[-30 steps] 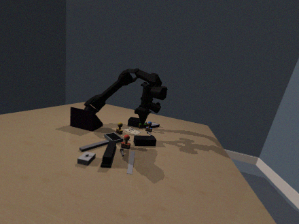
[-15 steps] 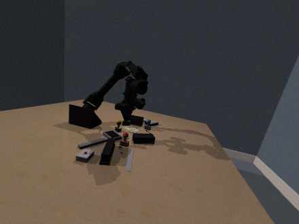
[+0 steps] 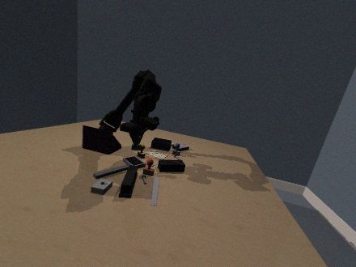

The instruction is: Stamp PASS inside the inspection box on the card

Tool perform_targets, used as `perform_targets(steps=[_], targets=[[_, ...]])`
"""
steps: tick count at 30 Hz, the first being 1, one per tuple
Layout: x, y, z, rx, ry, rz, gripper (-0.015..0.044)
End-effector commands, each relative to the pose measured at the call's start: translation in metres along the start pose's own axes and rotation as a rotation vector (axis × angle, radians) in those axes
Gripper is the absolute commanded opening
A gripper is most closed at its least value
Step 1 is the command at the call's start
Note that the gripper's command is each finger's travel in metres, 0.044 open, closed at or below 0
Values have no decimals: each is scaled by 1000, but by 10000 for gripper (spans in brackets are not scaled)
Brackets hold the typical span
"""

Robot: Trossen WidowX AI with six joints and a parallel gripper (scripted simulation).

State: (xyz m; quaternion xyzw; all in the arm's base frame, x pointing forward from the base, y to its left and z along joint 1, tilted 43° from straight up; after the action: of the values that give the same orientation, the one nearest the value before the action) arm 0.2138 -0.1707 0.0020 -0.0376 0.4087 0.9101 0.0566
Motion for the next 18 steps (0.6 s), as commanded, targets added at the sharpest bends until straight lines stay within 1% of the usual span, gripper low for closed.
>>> perform_targets(steps=[1, 18], targets=[[3, -1, -1, 8, 10, 1, 0], [2, -12, -1, 8, 8, 1, 0]])
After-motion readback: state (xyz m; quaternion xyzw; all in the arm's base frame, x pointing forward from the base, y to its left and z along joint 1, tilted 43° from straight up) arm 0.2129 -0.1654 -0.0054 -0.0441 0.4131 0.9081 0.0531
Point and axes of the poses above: the point midway between the two fingers, 35 mm back from their tips, its own y axis back along the fingers, its own z axis across the jaws, x = y × z, the point moved 1 cm from there along y, back along the fingers, and after that the axes turned 10 degrees about y, right-handed, at the moved point
